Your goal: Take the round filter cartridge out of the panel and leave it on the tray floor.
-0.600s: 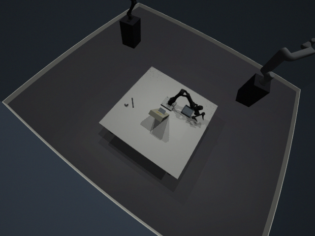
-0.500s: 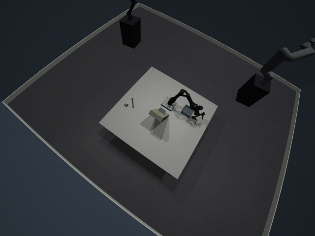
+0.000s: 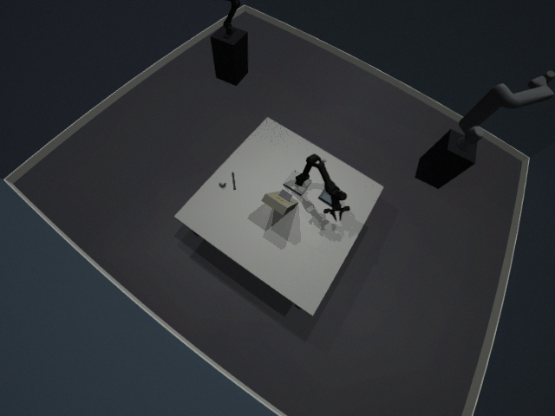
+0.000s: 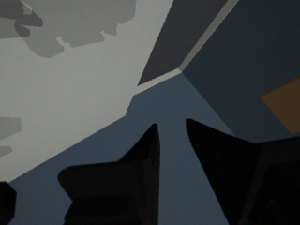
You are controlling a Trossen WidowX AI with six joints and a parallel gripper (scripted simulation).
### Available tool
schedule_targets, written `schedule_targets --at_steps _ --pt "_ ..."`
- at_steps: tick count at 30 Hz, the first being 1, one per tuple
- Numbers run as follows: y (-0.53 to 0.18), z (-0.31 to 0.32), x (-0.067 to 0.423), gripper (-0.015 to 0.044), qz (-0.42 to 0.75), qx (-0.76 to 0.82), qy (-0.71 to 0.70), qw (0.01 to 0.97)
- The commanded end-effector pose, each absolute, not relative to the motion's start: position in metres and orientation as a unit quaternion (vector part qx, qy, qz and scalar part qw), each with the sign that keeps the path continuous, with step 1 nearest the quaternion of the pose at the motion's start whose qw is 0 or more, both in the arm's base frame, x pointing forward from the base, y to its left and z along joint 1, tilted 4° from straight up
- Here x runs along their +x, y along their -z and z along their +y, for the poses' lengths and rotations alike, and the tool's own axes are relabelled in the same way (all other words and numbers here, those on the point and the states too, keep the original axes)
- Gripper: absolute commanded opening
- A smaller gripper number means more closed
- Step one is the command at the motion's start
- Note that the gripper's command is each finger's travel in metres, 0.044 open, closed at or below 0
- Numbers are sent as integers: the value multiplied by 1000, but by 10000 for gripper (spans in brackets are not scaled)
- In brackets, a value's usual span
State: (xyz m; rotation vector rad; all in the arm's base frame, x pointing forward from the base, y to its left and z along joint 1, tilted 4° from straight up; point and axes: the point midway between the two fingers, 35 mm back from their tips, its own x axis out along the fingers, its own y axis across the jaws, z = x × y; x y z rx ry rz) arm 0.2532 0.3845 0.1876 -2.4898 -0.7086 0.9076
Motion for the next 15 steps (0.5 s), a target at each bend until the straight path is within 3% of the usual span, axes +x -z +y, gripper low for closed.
schedule_targets --at_steps 1,8,15 --pt "-213 332 297 117 -199 -900 -320 218" --pt "-247 222 345 117 -94 -909 -312 259" --pt "-281 105 353 117 17 -905 -291 310"
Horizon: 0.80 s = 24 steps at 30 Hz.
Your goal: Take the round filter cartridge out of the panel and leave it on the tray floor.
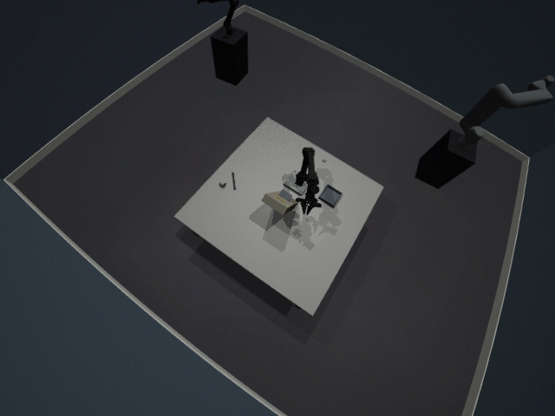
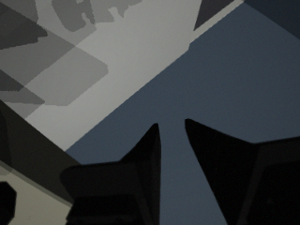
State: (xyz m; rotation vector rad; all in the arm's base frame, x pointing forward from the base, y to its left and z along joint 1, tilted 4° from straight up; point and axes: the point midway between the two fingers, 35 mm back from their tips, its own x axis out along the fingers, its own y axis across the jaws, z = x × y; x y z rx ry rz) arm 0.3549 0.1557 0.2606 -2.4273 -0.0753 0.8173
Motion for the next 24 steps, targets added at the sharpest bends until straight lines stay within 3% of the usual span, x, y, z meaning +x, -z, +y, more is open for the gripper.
schedule_targets --at_steps 1,10,24 --pt "-286 88 351 117 34 -903 -286 318" --pt "-304 -26 297 117 160 -893 -283 311" --pt "-302 -33 296 117 168 -892 -284 309"
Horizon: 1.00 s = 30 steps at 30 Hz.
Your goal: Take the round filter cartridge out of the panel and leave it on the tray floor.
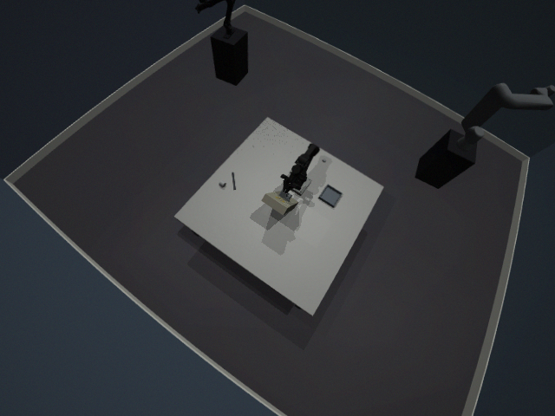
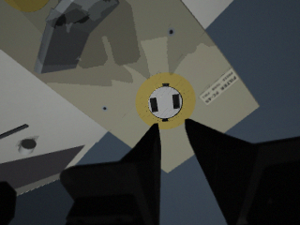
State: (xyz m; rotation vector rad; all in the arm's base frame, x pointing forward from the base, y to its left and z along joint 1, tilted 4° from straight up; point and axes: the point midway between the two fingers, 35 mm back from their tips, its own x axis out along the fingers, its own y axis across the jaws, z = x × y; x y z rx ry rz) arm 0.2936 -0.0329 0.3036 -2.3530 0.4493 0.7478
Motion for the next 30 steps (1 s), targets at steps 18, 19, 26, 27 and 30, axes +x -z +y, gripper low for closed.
schedule_targets --at_steps 18,19,26,27,30 --pt "-286 -37 320 117 168 -892 -283 309" --pt "-285 -37 321 117 168 -892 -283 309" --pt "-278 -38 329 117 167 -892 -282 309" --pt "-276 -38 330 117 167 -893 -282 309" --pt "-273 -39 334 117 167 -893 -282 309"
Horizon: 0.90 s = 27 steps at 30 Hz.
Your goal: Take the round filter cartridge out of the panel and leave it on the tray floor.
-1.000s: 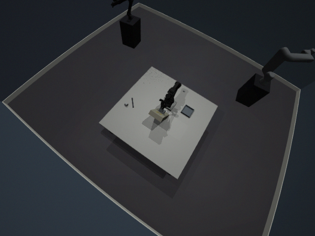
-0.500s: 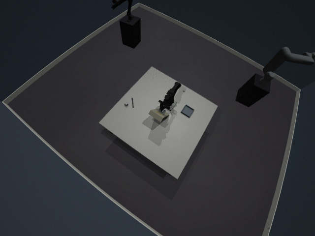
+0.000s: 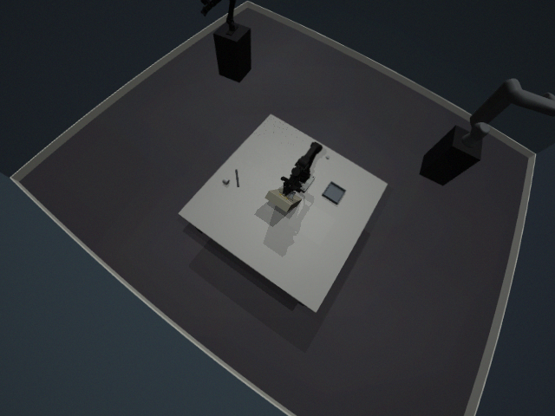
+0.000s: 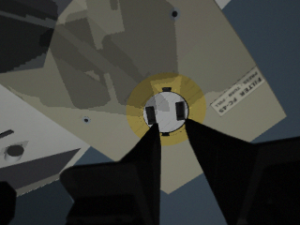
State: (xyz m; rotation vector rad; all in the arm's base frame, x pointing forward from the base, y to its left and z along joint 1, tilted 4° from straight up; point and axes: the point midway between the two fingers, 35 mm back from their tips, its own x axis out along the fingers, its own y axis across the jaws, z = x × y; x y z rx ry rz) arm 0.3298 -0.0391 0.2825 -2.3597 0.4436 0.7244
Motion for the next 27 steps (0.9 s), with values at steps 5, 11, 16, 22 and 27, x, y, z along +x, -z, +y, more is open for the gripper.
schedule_targets --at_steps 5,11,16,22,27 --pt "-272 -39 335 117 167 -893 -282 309" --pt "-271 -39 335 117 167 -893 -282 309" --pt "-269 -38 334 117 167 -893 -282 309" --pt "-269 -38 333 117 167 -893 -282 309" --pt "-269 -39 334 117 167 -893 -282 309"
